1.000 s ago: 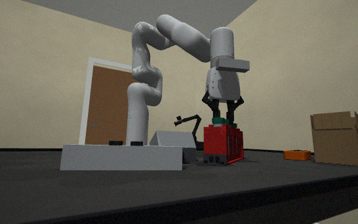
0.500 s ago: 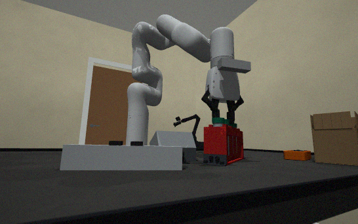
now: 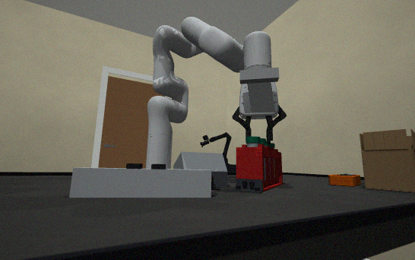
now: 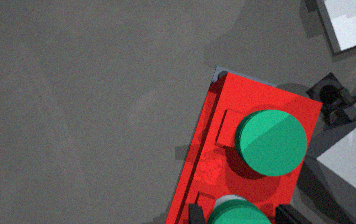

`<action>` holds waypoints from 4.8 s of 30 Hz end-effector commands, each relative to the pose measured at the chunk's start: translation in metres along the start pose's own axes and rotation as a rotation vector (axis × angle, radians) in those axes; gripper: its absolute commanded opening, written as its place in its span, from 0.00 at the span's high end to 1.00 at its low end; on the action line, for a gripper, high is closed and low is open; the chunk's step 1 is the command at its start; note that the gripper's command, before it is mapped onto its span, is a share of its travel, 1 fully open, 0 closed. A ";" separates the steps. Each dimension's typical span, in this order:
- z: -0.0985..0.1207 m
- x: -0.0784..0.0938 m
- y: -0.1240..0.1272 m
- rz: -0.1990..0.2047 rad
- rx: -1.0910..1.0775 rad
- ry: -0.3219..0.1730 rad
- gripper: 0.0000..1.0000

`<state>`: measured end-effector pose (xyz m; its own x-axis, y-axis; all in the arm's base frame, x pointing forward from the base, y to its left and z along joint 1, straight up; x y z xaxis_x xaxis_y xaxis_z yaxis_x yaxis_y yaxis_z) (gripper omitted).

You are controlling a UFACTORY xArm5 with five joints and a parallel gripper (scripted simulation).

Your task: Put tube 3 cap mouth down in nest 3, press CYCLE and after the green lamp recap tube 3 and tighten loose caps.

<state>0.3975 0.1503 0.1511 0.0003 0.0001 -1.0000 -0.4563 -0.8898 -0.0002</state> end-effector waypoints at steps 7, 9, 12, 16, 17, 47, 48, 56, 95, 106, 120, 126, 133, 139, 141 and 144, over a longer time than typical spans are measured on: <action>-0.001 -0.001 -0.001 -0.004 0.528 0.002 0.54; -0.001 -0.001 -0.001 -0.004 0.640 0.002 0.54; -0.001 -0.001 -0.001 -0.004 0.775 0.001 0.54; -0.001 -0.001 -0.001 -0.004 0.969 0.001 0.54; -0.001 -0.001 -0.001 -0.004 1.017 0.001 0.54; -0.001 -0.002 -0.001 -0.004 0.801 0.001 1.00; -0.001 -0.002 -0.001 -0.004 0.751 0.001 1.00; -0.001 -0.002 -0.001 -0.004 0.403 0.002 1.00; -0.001 -0.002 -0.001 -0.002 -0.470 0.003 0.54; -0.001 -0.002 -0.001 -0.003 0.100 0.003 0.54; -0.001 -0.002 -0.001 -0.004 0.577 0.002 0.54; -0.001 -0.002 -0.001 -0.004 0.577 0.002 0.54; -0.001 -0.002 -0.001 -0.004 0.577 0.002 1.00; -0.001 -0.002 -0.001 -0.004 0.577 0.002 1.00; -0.001 -0.002 -0.001 -0.004 0.527 0.002 1.00; -0.001 -0.002 -0.001 -0.004 0.427 0.002 1.00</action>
<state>0.3975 0.1504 0.1517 0.0004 0.0001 -1.0000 -0.8466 -0.5323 -0.0004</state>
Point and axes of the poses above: the point where the finger pads meet when closed, its own x axis out along the fingers, its own y axis across the jaws, z = x × y, the point moved 3 cm from there along -x, back along the fingers, and after that the axes turned 14 degrees about -x, right-handed, at the moved point
